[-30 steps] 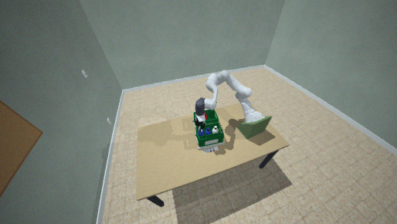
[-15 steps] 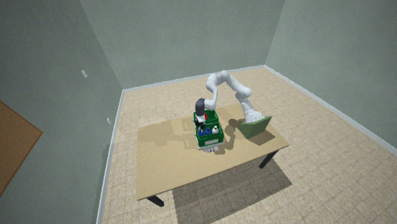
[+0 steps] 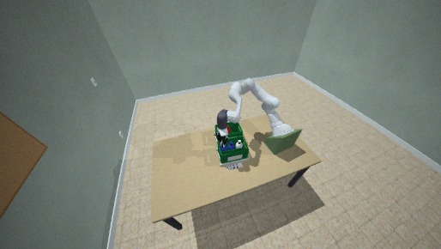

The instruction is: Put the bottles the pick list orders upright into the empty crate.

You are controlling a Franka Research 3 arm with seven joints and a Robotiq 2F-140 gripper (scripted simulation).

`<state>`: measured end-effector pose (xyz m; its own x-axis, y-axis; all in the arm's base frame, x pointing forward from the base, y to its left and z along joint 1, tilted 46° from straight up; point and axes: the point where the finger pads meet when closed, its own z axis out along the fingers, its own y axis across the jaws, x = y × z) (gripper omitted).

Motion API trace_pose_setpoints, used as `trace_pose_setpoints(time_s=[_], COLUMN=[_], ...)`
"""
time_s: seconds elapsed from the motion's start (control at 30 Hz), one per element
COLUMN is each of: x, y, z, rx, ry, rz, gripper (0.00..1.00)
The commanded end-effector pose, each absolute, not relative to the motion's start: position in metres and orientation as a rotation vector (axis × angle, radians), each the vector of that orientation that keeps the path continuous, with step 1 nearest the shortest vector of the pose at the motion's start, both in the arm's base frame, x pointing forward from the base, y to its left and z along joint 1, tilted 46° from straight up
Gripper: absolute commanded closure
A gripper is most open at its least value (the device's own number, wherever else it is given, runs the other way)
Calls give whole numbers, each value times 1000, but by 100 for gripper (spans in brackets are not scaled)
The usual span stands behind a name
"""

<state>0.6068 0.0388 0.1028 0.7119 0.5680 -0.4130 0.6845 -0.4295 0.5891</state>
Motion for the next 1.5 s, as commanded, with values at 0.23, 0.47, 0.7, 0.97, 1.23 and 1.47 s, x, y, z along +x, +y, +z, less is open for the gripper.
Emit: trace_pose_setpoints(time_s=[0.23,0.47,0.7,0.97,1.23,1.47], x=[608,608,608,608,608,609], y=[41,41,41,41,41,39], z=[103,103,103,103,103,101], rx=[2147,2147,2147,2147,2147,2147], ry=[948,948,948,948,948,948], rz=[-183,-183,-183,-183,-183,-183], gripper=[100,100,100,100,100,62])
